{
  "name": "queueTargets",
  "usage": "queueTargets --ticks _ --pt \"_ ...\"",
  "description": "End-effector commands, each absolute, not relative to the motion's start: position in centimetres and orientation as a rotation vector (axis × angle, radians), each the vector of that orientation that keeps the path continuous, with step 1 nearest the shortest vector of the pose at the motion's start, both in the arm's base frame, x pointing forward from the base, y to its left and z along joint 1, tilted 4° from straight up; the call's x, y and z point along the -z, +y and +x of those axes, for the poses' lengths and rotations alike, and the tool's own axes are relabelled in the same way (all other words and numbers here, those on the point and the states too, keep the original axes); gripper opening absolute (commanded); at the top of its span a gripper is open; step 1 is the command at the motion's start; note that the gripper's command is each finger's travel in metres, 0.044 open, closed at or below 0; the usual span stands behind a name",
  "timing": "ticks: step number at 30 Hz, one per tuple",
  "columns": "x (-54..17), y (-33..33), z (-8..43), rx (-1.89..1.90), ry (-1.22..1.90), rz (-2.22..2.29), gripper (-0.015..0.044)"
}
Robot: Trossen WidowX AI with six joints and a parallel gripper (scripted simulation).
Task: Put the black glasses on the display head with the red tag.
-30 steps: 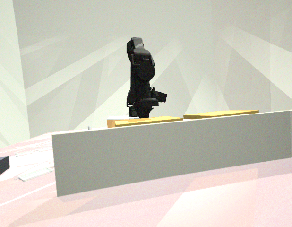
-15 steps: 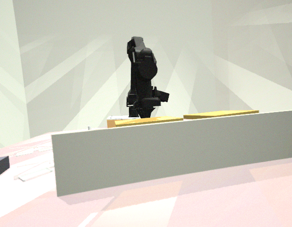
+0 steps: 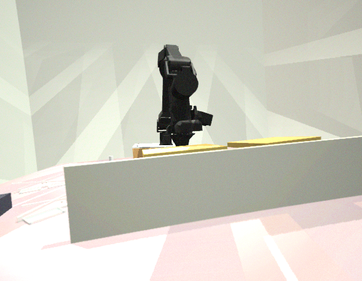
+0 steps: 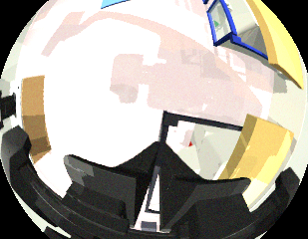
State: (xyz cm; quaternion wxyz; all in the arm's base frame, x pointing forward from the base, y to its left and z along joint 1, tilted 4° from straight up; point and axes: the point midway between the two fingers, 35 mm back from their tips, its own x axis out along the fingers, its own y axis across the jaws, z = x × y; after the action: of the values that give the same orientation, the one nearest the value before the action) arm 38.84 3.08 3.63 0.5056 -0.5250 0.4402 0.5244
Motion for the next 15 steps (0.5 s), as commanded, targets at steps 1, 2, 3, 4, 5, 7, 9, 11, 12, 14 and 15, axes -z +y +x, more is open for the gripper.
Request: queueTargets --ticks 1,2,3,4,5,7,9,11,12,14,15 --pt "-3.6 3.2 39.5 -1.267 1.063 -1.261 0.0000" --pt "-3.6 3.2 39.6 -1.266 1.063 -1.261 0.0000" --pt "-3.6 3.2 39.8 -1.266 1.063 -1.261 0.0000" --pt "-3.6 3.2 39.9 -1.266 1.063 -1.261 0.0000" --pt "-3.7 3.2 40.1 -1.266 1.063 -1.261 0.0000" --pt "-3.7 3.3 40.4 -1.266 1.063 -1.261 0.0000" --pt "-3.7 3.3 40.6 -1.265 1.063 -1.263 0.0000" --pt "-3.7 3.3 40.8 -1.264 1.065 -1.265 0.0000" --pt "-3.7 3.3 40.9 -1.263 1.066 -1.266 0.0000" --pt "-3.8 3.3 41.0 -1.262 1.068 -1.268 0.0000" --pt "-3.8 3.4 41.0 -1.261 1.069 -1.268 0.0000"
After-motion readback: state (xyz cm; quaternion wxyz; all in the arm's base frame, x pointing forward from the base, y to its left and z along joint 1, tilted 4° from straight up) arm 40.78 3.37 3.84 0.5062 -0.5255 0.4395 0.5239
